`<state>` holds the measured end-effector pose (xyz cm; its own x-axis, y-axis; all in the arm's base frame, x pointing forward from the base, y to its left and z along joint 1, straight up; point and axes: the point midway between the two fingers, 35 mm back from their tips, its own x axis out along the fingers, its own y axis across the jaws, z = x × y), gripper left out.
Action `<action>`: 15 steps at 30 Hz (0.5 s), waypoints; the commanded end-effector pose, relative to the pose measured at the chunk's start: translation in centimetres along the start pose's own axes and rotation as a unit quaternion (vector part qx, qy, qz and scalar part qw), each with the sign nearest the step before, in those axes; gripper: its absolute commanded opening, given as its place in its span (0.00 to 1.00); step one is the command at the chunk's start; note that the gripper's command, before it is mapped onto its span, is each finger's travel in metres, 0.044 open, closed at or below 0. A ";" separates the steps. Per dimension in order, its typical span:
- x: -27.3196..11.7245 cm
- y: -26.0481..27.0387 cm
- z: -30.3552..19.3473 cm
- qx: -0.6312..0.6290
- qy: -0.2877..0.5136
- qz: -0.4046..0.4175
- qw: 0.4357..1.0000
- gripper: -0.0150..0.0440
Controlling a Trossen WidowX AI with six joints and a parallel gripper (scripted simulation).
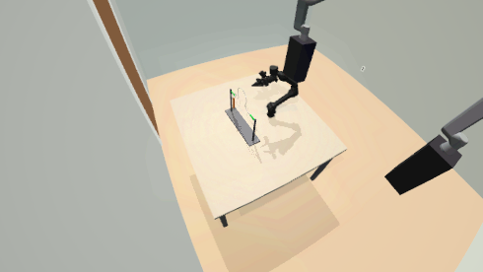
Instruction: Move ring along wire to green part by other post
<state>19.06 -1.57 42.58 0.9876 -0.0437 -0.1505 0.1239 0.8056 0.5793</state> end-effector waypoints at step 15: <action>10.6 -18.0 1.2 -0.010 -0.012 -0.140 0.990 0.53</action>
<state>27.23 -13.92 34.10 0.9345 -0.2419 -0.2610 0.3466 0.7852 0.5131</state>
